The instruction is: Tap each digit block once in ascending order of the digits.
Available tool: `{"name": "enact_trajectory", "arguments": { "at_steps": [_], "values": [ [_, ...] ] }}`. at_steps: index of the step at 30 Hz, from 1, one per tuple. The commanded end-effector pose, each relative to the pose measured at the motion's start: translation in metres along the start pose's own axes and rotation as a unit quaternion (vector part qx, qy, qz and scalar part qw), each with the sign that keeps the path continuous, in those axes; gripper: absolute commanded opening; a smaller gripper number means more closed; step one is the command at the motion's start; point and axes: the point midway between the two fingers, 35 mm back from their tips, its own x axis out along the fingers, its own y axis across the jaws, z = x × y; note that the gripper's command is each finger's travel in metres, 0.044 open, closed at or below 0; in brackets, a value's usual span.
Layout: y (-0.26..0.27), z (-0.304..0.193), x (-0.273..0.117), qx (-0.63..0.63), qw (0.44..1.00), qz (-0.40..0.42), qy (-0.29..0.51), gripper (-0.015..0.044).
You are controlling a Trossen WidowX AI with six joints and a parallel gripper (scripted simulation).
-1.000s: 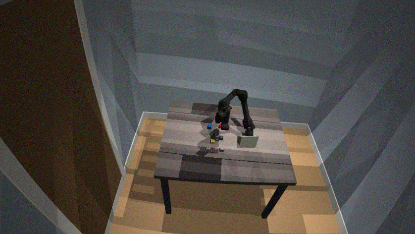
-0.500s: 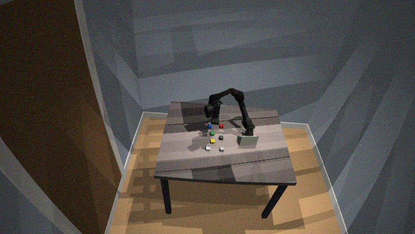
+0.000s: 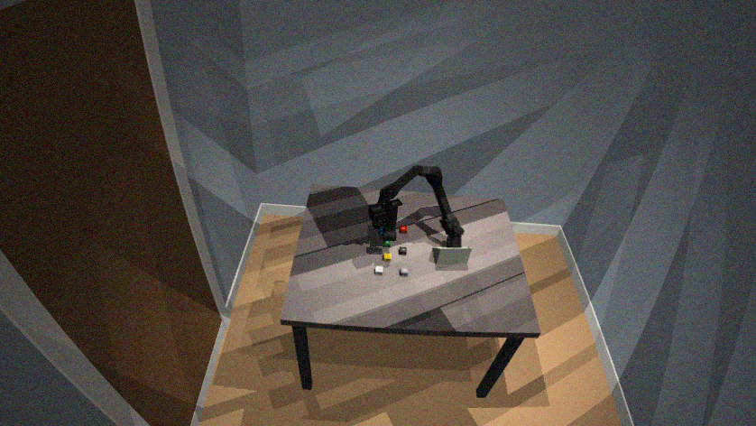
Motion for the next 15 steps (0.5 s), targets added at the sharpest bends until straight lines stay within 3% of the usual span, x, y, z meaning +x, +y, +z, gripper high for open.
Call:
{"name": "enact_trajectory", "arguments": {
  "at_steps": [1,15],
  "values": [
    [-0.002,0.001,0.003,0.000,1.000,0.000,-0.006,0.0020],
    [-0.002,0.001,0.025,0.000,1.000,0.000,-0.006,0.0020]
  ]
}}
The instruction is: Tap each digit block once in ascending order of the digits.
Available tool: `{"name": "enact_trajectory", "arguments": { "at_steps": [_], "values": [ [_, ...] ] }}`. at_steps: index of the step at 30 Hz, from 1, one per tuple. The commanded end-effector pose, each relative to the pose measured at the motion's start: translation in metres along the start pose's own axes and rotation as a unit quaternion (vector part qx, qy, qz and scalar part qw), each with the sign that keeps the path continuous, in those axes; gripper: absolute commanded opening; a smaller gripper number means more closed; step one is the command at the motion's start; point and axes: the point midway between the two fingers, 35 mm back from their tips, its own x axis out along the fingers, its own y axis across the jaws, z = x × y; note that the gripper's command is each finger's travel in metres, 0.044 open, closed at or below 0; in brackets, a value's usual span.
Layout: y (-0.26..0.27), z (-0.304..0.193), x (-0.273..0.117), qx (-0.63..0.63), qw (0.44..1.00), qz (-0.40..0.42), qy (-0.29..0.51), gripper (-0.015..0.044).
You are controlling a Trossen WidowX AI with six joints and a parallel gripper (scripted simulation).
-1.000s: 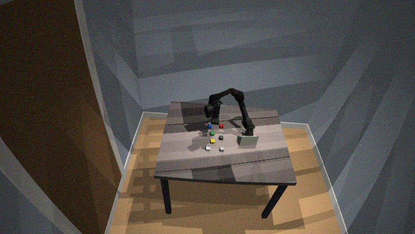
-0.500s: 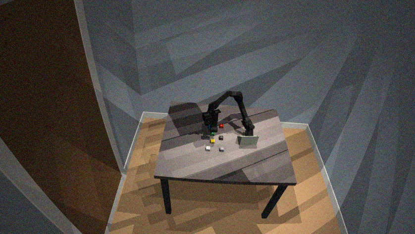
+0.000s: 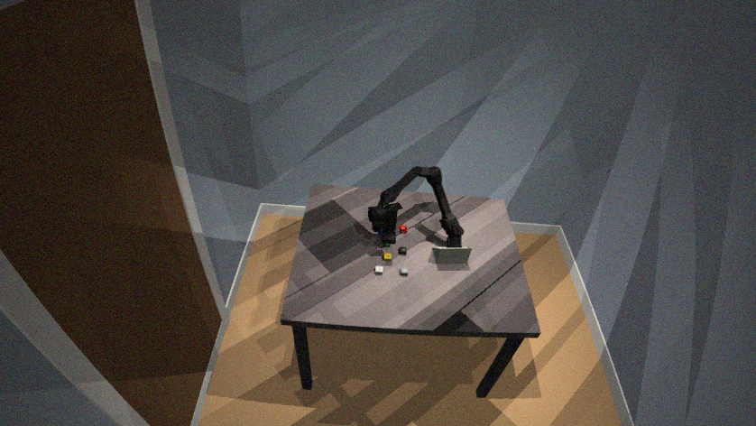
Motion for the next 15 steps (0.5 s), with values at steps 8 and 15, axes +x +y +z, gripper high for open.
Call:
{"name": "enact_trajectory", "arguments": {
  "at_steps": [8,15],
  "values": [
    [0.000,0.000,0.004,-0.002,1.000,0.000,-0.001,0.0020],
    [0.000,0.000,-0.024,-0.003,1.000,-0.001,-0.002,0.0020]
  ]
}}
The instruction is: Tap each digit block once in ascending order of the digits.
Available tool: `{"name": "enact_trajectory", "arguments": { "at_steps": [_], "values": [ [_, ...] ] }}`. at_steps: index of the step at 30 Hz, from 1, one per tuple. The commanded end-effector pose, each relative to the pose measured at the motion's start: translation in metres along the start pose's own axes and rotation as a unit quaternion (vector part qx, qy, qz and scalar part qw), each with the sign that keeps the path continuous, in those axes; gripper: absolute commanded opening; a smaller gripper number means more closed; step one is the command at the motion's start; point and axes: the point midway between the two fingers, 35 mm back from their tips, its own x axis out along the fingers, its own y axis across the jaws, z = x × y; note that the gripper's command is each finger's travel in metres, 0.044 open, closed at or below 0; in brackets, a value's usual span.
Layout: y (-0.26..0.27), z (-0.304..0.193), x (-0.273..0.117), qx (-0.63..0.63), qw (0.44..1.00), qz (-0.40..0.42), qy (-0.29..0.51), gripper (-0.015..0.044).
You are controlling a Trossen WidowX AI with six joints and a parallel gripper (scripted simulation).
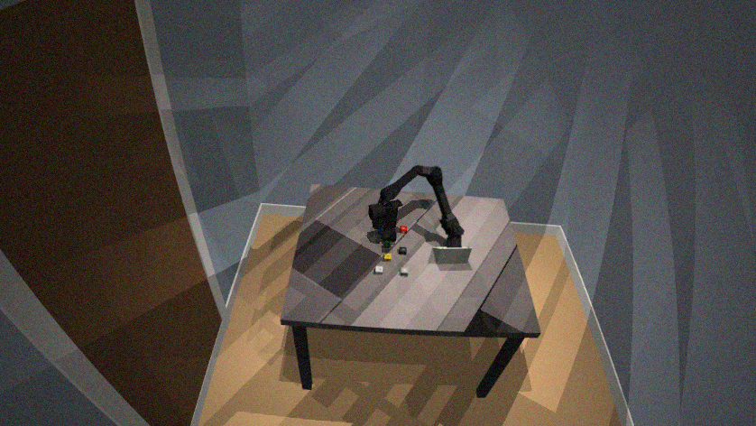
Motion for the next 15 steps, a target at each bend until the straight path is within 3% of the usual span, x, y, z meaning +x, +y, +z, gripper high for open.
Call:
{"name": "enact_trajectory", "arguments": {
  "at_steps": [1,7,12,15],
  "values": [
    [0.000,0.001,-0.014,0.003,1.000,0.002,0.001,0.0020],
    [0.000,0.000,-0.083,0.003,1.000,0.003,0.002,0.0020],
    [0.003,0.000,-0.086,0.003,1.000,0.003,0.002,0.0020],
    [0.043,0.001,-0.087,0.003,1.000,0.005,0.002,0.0020]
  ]
}}
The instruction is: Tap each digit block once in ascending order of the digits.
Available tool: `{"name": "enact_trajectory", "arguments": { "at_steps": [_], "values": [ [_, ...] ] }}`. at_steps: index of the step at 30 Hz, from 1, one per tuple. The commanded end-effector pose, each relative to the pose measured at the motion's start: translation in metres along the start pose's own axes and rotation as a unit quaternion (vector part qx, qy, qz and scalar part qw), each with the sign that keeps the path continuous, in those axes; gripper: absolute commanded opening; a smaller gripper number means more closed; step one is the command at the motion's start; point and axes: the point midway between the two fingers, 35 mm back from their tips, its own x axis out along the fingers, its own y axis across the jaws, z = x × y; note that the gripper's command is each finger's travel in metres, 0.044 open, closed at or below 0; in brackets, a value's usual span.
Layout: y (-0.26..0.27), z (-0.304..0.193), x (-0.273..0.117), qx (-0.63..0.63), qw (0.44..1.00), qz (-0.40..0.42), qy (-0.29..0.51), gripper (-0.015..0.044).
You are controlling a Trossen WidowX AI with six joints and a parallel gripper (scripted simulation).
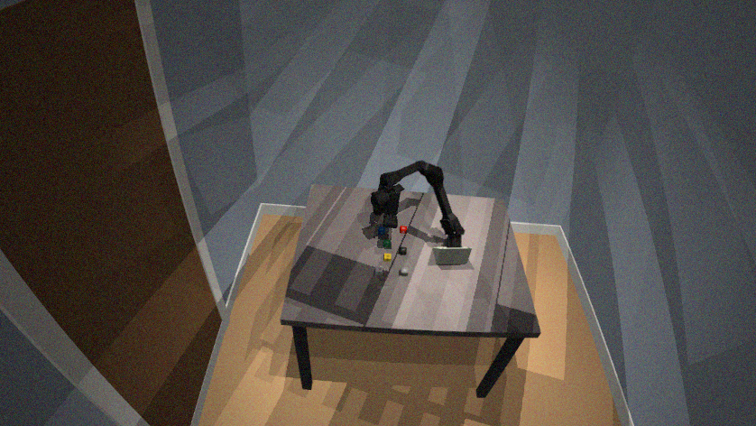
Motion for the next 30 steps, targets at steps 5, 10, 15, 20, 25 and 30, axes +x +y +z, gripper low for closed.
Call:
{"name": "enact_trajectory", "arguments": {
  "at_steps": [5,10,15,20,25,30],
  "values": [
    [0.078,-0.008,0.000,-0.007,1.000,-0.001,0.005,0.0020],
    [0.078,-0.008,0.000,-0.007,1.000,-0.001,0.005,0.0020],
    [0.079,-0.006,0.048,-0.007,1.000,-0.001,0.004,0.0020],
    [0.077,-0.008,0.081,-0.007,1.000,-0.002,0.004,0.0020],
    [0.077,-0.008,0.085,-0.007,1.000,-0.002,0.004,0.0020],
    [0.077,-0.008,0.093,-0.007,1.000,-0.002,0.004,0.0020]
  ]
}}
